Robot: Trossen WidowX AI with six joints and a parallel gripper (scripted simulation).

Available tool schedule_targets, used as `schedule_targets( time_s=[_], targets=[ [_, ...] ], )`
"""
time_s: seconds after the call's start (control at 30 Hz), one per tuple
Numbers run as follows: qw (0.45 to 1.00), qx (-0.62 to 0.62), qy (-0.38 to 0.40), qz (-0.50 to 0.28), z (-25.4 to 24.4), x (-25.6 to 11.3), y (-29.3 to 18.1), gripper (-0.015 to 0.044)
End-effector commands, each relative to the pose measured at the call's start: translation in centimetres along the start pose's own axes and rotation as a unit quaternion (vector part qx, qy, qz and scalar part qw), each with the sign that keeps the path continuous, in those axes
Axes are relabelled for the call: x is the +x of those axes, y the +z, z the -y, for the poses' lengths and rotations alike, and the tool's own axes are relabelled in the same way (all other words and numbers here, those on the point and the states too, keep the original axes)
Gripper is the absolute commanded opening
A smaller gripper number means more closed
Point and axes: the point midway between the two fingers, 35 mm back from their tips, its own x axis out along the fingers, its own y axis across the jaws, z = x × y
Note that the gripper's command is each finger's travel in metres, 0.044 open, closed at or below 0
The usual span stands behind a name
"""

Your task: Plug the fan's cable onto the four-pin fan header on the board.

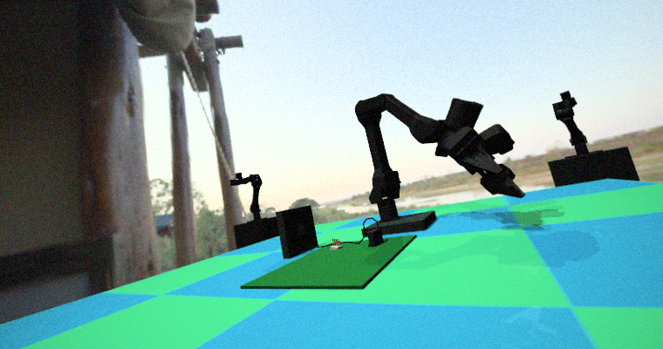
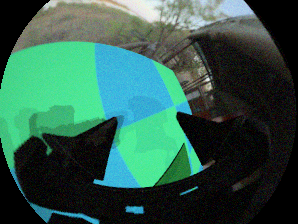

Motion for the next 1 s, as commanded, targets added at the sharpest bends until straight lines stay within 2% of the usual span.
schedule_targets(
  time_s=[0.0, 0.23, 0.47, 0.87, 0.97],
  targets=[
    [0.971, -0.227, 0.019, -0.078, 5.3, -1.6, -4.8, 0.0440],
    [0.910, -0.385, 0.070, -0.133, 8.0, -3.6, -9.3, 0.0440],
    [0.825, -0.522, 0.143, -0.162, 9.8, -6.5, -13.6, 0.0440],
    [0.643, -0.696, 0.289, -0.135, 10.5, -12.9, -19.9, 0.0440],
    [0.624, -0.709, 0.302, -0.127, 10.4, -13.6, -20.4, 0.0440]
  ],
)
